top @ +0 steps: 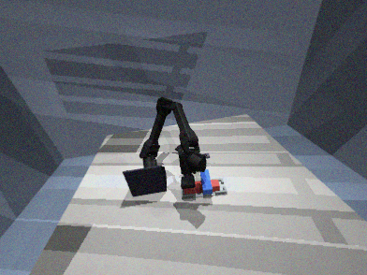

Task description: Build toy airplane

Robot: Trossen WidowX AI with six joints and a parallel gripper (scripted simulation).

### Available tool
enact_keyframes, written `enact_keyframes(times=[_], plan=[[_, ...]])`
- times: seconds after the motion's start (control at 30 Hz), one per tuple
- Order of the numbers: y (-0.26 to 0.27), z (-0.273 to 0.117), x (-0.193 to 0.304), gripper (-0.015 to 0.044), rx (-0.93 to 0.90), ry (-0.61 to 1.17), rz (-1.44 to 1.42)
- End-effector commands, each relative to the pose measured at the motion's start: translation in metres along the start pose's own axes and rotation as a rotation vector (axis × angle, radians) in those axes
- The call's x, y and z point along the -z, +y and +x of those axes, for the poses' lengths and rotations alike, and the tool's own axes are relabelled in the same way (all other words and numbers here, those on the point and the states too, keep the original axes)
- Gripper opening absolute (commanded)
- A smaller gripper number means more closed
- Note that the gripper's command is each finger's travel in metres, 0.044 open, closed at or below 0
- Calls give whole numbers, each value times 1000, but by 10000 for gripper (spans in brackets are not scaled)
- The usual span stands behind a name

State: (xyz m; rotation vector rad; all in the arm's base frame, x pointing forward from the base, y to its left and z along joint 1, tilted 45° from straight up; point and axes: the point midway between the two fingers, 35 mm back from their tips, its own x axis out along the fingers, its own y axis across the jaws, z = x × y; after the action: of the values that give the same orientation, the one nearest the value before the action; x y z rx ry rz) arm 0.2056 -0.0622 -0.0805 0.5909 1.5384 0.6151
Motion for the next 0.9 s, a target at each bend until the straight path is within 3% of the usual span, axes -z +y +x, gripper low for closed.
enact_keyframes(times=[0.0,0.23,0.43,0.5,0.6,0.87], plan=[[0,3,0,67,-2,-1,3],[0,1,0,79,-2,-2,1],[0,1,0,39,-2,-2,1],[0,1,0,0,-2,-2,1],[0,1,0,0,-2,-2,1],[0,1,0,210,-2,-2,1]])
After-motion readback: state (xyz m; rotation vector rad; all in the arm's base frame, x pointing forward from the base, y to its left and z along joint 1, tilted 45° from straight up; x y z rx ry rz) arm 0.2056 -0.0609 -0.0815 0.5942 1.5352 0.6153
